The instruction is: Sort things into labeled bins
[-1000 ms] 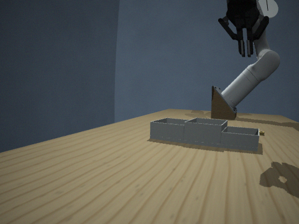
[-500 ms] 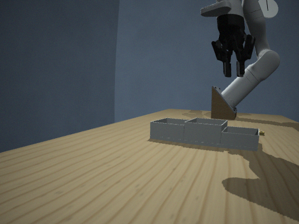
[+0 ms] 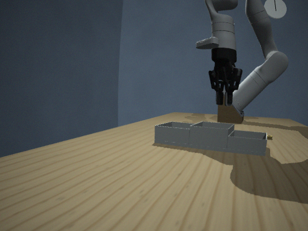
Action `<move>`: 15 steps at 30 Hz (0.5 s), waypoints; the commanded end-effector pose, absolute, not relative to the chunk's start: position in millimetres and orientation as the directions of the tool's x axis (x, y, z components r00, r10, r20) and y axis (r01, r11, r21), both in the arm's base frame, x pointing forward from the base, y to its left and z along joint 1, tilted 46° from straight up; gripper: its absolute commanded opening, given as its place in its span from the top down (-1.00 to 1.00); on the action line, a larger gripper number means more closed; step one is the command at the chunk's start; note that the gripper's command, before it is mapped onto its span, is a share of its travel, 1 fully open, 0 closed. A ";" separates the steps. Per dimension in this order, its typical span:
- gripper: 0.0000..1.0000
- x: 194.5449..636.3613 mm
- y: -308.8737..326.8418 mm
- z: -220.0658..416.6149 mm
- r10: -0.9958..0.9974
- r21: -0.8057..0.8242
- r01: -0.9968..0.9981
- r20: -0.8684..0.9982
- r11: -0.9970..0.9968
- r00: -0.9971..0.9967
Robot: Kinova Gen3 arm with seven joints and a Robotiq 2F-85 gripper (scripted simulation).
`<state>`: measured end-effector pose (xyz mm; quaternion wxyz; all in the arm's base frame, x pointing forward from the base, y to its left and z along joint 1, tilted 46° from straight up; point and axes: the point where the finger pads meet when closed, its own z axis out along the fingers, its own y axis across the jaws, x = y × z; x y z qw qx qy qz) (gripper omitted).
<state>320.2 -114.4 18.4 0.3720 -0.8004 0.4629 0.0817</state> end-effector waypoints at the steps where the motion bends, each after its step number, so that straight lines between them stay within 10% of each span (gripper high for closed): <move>1: 0.23 313.7 -108.5 13.3 -0.673 -0.521 -0.805 -0.490 -0.283 0.554; 15: 0.23 315.0 -108.4 13.7 -0.673 -0.521 -0.805 -0.490 -0.283 0.554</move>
